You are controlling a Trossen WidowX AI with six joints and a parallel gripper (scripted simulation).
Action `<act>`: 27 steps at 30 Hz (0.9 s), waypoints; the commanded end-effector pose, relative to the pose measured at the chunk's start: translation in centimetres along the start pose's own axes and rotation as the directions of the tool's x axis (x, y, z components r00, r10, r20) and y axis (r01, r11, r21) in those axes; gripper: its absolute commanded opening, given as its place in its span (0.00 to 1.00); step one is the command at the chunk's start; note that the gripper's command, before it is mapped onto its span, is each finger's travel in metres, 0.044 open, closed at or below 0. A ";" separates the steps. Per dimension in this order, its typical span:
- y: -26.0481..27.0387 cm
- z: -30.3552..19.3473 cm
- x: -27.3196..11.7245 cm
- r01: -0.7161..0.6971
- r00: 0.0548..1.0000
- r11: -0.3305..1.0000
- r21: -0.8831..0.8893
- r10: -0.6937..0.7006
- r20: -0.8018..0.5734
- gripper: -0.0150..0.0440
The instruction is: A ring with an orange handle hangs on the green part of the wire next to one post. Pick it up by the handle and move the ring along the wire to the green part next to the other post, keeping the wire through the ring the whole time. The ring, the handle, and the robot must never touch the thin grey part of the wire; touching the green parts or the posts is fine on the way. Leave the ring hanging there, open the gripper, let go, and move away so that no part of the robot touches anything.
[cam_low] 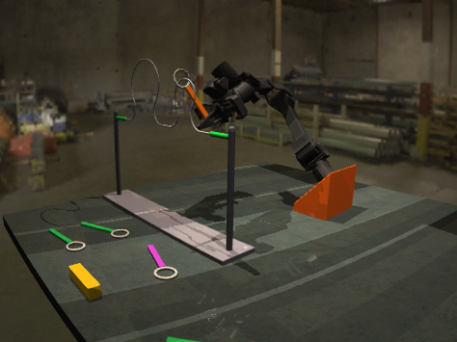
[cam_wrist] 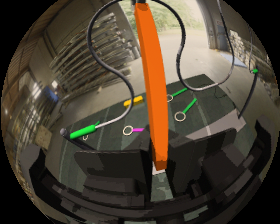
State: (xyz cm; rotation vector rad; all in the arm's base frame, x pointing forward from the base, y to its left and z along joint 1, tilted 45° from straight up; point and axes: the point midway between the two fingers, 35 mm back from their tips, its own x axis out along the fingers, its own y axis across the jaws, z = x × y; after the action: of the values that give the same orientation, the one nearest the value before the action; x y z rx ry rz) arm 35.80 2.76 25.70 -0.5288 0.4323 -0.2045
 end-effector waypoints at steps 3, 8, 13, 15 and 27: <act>-1.1 -0.1 0.1 0.074 0.997 0.988 -0.132 -0.073 0.017 0.00; -1.9 0.0 0.1 0.131 0.991 0.964 -0.231 -0.125 0.040 0.00; -2.8 0.3 0.1 0.188 0.982 0.926 -0.326 -0.175 0.068 0.00; -3.1 0.4 0.1 0.210 0.978 0.908 -0.363 -0.194 0.081 0.00; -4.9 1.4 -0.2 0.337 0.941 0.757 -0.560 -0.292 0.172 0.00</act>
State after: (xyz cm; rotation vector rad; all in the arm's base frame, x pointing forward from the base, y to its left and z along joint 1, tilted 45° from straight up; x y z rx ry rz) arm 35.91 -0.36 29.08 -1.1450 0.3321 -0.3586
